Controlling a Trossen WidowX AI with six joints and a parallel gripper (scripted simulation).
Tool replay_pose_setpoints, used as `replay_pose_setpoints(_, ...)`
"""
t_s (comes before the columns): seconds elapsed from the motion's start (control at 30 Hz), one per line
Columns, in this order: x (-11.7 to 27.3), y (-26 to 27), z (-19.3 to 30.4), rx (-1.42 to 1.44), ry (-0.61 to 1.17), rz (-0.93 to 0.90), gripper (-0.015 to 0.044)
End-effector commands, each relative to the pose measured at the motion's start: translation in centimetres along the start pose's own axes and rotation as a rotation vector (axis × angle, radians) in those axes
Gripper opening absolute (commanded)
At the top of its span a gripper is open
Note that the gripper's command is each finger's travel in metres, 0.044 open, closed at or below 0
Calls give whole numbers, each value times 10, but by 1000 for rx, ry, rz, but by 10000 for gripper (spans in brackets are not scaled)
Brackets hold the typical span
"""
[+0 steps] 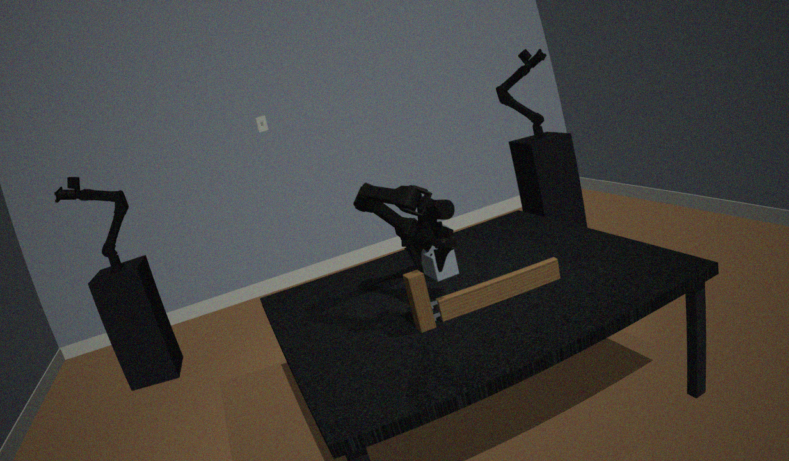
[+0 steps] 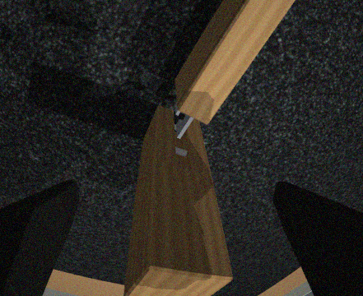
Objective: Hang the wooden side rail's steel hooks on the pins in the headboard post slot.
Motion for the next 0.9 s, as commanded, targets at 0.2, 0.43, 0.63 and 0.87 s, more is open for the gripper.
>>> replay_pose_setpoints(0.2,-4,-1,1,108,4,-22,440)
replay_pose_setpoints(0.43,-4,-1,1,108,4,-22,440)
replay_pose_setpoints(0.63,-4,-1,1,108,4,-22,440)
replay_pose_setpoints(0.87,-6,-19,-29,-150,-105,-50,440)
Point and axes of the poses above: the point midway between the two fingers, 35 mm back from their tips, its own x axis back along the fingers, its own y axis across the jaws, z = x × y, the point moved 1 cm from there along x, back along the fingers, and after that the axes turned 14 degrees about -x, right-handed, at the moved point
